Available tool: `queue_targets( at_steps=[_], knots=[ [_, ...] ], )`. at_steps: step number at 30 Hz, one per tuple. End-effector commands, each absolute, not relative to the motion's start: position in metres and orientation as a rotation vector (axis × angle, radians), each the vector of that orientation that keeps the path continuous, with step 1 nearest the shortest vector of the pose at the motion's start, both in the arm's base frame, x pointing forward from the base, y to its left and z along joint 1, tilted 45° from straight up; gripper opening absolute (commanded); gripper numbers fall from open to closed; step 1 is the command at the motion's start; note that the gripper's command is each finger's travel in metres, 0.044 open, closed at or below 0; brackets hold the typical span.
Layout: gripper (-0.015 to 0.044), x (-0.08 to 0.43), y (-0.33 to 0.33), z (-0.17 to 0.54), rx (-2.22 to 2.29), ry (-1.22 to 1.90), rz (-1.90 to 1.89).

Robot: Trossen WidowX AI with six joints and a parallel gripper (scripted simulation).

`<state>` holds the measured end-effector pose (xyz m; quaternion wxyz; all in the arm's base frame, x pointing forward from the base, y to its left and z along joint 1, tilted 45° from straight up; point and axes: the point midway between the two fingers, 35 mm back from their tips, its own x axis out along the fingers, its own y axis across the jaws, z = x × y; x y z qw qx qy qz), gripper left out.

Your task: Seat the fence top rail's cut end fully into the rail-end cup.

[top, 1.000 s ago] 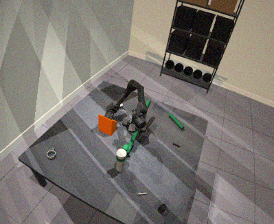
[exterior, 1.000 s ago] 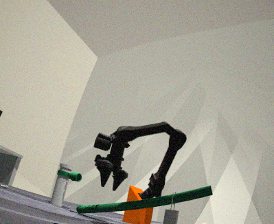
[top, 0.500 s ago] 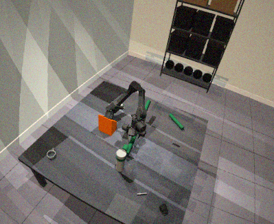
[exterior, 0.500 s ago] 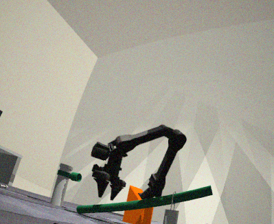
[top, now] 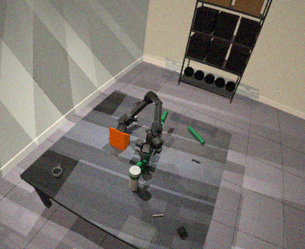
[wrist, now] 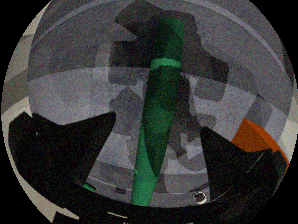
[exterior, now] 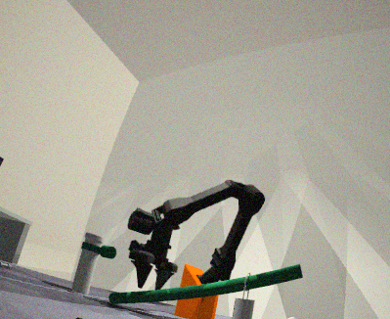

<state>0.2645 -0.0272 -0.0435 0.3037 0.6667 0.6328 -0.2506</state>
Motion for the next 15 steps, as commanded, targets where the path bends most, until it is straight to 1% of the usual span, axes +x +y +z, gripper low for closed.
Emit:
queue_targets(
  at_steps=[1, 15],
  knots=[
    [0.0440, 0.264, -0.021, -0.049, 1.777, 1.682, -0.667],
    [0.0440, 0.265, -0.005, -0.065, 1.778, 1.683, -0.665]
  ],
)
